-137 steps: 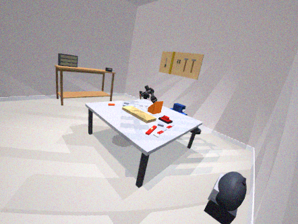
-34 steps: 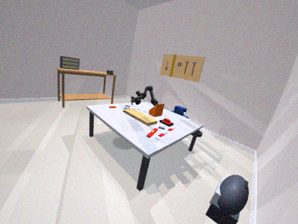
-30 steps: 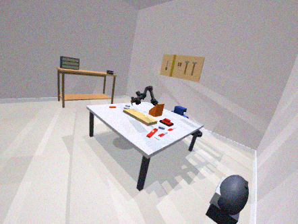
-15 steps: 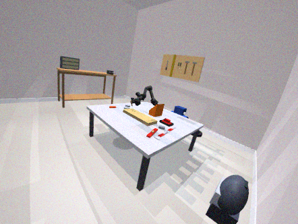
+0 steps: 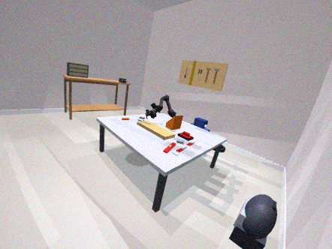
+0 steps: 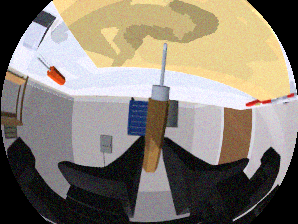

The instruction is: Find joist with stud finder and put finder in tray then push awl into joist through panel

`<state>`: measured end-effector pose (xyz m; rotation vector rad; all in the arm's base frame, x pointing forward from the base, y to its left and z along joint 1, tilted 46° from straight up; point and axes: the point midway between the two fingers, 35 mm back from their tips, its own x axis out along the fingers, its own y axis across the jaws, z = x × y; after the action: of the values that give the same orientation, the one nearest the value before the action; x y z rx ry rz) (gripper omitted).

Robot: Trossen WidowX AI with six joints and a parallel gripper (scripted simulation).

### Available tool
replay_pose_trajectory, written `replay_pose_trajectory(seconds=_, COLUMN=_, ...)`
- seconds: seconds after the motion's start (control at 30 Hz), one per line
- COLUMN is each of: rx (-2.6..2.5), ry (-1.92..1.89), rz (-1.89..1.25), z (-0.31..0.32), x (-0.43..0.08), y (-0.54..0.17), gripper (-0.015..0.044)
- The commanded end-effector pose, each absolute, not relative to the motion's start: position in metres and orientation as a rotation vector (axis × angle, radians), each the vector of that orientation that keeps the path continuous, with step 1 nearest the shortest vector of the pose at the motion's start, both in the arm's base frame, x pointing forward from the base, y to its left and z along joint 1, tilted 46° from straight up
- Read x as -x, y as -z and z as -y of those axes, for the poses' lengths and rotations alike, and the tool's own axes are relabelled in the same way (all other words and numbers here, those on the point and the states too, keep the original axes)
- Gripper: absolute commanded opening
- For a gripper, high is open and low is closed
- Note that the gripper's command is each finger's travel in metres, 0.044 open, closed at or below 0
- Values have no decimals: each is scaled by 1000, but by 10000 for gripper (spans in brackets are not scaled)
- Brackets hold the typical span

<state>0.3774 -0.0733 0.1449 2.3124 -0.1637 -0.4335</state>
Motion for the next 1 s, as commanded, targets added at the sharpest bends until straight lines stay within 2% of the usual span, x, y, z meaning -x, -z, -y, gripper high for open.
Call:
replay_pose_trajectory(seconds=0.0, rx=-2309, ry=423, rz=155, z=74, x=-378, y=-144, gripper=0)
replay_pose_trajectory(seconds=0.97, rx=-2307, ry=423, rz=156, z=102, x=-378, y=-116, gripper=0)
